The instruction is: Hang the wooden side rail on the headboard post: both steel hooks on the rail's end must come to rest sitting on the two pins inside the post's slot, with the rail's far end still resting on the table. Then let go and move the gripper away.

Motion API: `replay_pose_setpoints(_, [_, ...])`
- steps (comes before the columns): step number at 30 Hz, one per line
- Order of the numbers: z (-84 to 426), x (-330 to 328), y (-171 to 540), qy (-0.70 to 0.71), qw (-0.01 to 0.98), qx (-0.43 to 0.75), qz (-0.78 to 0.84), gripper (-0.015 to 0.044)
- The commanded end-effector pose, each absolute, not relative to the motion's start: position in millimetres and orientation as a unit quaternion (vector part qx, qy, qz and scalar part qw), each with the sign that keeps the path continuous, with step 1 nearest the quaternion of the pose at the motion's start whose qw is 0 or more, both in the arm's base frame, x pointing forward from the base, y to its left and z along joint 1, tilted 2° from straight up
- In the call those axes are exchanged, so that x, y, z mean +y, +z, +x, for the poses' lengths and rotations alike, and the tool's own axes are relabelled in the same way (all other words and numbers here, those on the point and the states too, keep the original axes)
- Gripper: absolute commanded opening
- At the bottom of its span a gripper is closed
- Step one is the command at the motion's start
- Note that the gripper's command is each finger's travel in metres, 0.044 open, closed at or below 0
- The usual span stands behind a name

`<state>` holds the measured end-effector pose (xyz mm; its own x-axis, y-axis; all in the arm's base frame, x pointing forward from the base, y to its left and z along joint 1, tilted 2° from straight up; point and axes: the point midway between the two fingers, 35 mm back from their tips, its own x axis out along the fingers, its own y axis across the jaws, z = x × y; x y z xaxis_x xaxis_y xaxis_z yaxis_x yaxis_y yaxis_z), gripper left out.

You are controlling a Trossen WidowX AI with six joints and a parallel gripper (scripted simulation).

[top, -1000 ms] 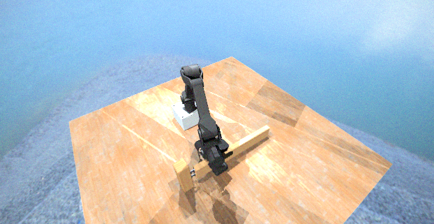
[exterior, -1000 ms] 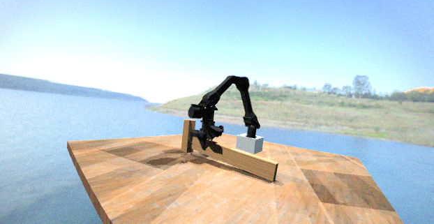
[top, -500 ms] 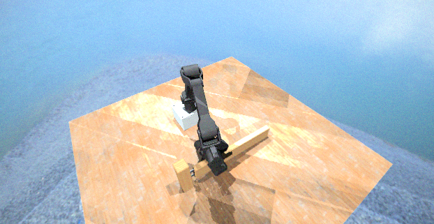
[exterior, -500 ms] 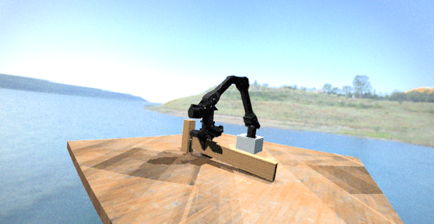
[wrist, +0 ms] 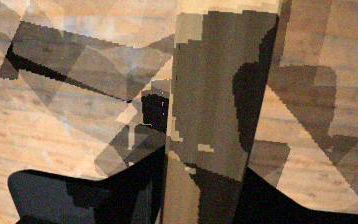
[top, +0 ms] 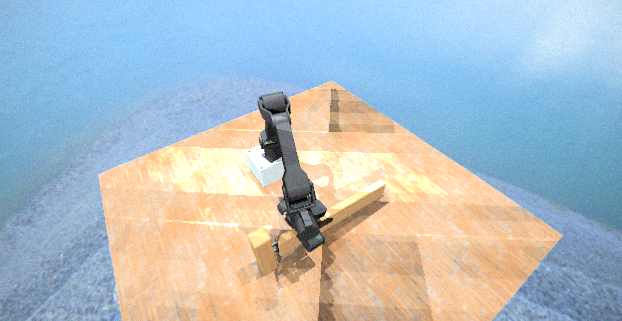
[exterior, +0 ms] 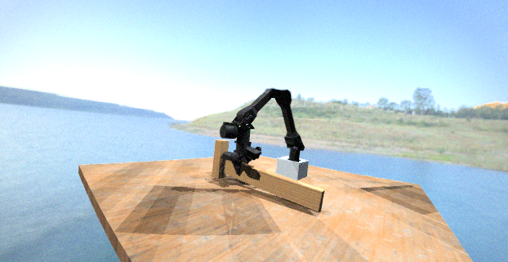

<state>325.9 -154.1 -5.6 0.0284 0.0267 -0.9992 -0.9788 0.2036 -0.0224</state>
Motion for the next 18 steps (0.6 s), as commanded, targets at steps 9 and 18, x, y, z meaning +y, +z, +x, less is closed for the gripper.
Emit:
replay_pose_setpoints(9, [330.2, -158.0, -0.4, 0.444, 0.562, 0.532, -0.452, 0.0000])
replay_pose_setpoints(18, [331.0, -159.2, -1.4, 0.444, 0.562, 0.532, -0.452, 0.0000])
